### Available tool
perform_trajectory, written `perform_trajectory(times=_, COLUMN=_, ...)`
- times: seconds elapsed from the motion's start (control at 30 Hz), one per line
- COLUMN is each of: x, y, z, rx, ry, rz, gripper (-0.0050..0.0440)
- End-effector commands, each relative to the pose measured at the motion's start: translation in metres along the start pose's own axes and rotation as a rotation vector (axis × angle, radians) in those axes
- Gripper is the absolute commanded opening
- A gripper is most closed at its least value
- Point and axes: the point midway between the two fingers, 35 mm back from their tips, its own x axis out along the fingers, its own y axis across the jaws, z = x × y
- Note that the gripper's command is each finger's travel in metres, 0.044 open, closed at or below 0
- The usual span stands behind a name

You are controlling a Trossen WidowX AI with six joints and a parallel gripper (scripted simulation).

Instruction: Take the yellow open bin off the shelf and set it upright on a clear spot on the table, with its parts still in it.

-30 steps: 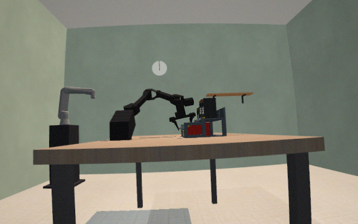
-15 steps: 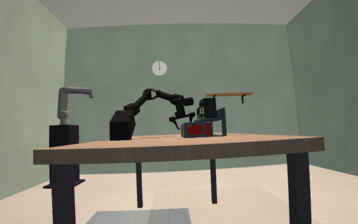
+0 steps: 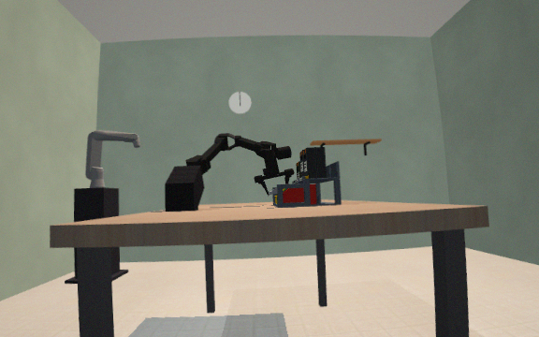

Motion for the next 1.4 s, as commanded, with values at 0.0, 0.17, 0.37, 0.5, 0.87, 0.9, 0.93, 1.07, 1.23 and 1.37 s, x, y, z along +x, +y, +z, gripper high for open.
perform_trajectory(times=0.0, x=-0.003, y=-0.002, z=0.004, rx=-0.012, ry=-0.004, rz=-0.008, gripper=0.0425)
perform_trajectory(times=0.17, x=0.005, y=-0.001, z=0.004, rx=-0.012, ry=-0.003, rz=-0.008, gripper=0.0425)
perform_trajectory(times=0.37, x=0.007, y=0.000, z=0.004, rx=-0.012, ry=-0.003, rz=-0.008, gripper=0.0425)
perform_trajectory(times=0.5, x=0.007, y=0.000, z=0.004, rx=-0.012, ry=-0.003, rz=-0.008, gripper=0.0425)
perform_trajectory(times=0.87, x=0.015, y=0.001, z=0.004, rx=-0.013, ry=-0.004, rz=-0.008, gripper=0.0425)
perform_trajectory(times=0.9, x=0.015, y=0.001, z=0.004, rx=-0.013, ry=-0.004, rz=-0.008, gripper=0.0425)
perform_trajectory(times=0.93, x=0.015, y=0.001, z=0.004, rx=-0.013, ry=-0.004, rz=-0.008, gripper=0.0425)
perform_trajectory(times=1.07, x=0.015, y=0.001, z=0.004, rx=-0.013, ry=-0.004, rz=-0.008, gripper=0.0425)
perform_trajectory(times=1.23, x=0.018, y=0.002, z=0.004, rx=-0.014, ry=-0.005, rz=-0.009, gripper=0.0425)
perform_trajectory(times=1.37, x=0.024, y=0.003, z=0.004, rx=-0.012, ry=-0.004, rz=-0.008, gripper=0.0425)
